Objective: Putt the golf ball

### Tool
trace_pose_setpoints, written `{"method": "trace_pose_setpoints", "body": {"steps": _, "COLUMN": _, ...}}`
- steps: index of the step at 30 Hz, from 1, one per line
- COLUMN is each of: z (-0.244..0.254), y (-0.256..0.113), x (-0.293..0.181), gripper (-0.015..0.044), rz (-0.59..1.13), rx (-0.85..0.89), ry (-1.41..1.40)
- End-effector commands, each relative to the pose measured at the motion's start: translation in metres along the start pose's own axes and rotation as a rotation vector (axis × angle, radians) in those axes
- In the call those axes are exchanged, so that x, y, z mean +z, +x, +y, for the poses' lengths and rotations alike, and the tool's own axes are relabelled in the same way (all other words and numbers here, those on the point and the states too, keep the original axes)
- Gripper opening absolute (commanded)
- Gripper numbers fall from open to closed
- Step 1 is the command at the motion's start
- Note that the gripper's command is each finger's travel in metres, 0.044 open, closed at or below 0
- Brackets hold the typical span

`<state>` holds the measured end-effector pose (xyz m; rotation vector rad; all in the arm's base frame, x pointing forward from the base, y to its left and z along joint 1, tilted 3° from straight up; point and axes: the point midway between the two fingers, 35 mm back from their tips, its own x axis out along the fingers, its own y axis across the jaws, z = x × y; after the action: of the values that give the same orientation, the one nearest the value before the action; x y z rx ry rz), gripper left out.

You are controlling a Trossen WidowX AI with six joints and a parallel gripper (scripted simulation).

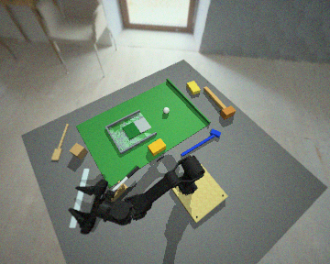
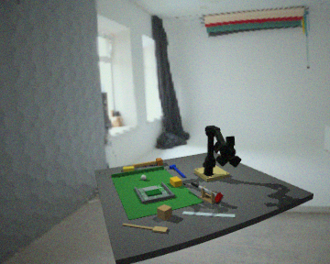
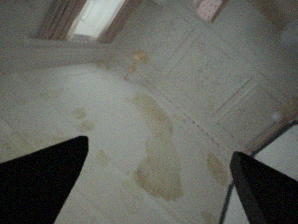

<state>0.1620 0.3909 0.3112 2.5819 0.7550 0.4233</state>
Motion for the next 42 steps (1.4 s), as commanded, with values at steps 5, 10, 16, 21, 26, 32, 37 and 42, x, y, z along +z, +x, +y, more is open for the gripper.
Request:
{"method": "trace_pose_setpoints", "body": {"steps": 5, "z": 0.0, "y": 0.02, "x": 0.028, "gripper": 0.044, "rz": -0.058, "rx": -0.086, "ry": -0.46}}
{"method": "trace_pose_setpoints", "body": {"steps": 10, "z": 0.006, "y": 0.04, "x": 0.076, "gripper": 0.044, "rz": -0.112, "rx": -0.276, "ry": -1.078}}
{"method": "trace_pose_setpoints", "body": {"steps": 16, "z": 0.023, "y": 0.045, "x": 0.134, "gripper": 0.044, "rz": -0.069, "rx": -0.59, "ry": -1.718}}
{"method": "trace_pose_setpoints", "body": {"steps": 21, "z": 0.037, "y": 0.037, "x": 0.174, "gripper": 0.044, "rz": 0.056, "rx": -0.851, "ry": -2.072}}
{"method": "trace_pose_setpoints", "body": {"steps": 26, "z": 0.048, "y": 0.025, "x": 0.203, "gripper": 0.044, "rz": 0.213, "rx": -1.067, "ry": -2.274}}
{"method": "trace_pose_setpoints", "body": {"steps": 32, "z": 0.062, "y": 0.004, "x": 0.233, "gripper": 0.044, "rz": 0.492, "rx": -1.313, "ry": -2.441}}
{"method": "trace_pose_setpoints", "body": {"steps": 37, "z": 0.074, "y": -0.018, "x": 0.255, "gripper": 0.044, "rz": 0.784, "rx": -1.474, "ry": -2.505}}
{"method": "trace_pose_setpoints", "body": {"steps": 42, "z": 0.087, "y": -0.046, "x": 0.269, "gripper": 0.044, "rz": 1.168, "rx": -1.573, "ry": -2.505}}
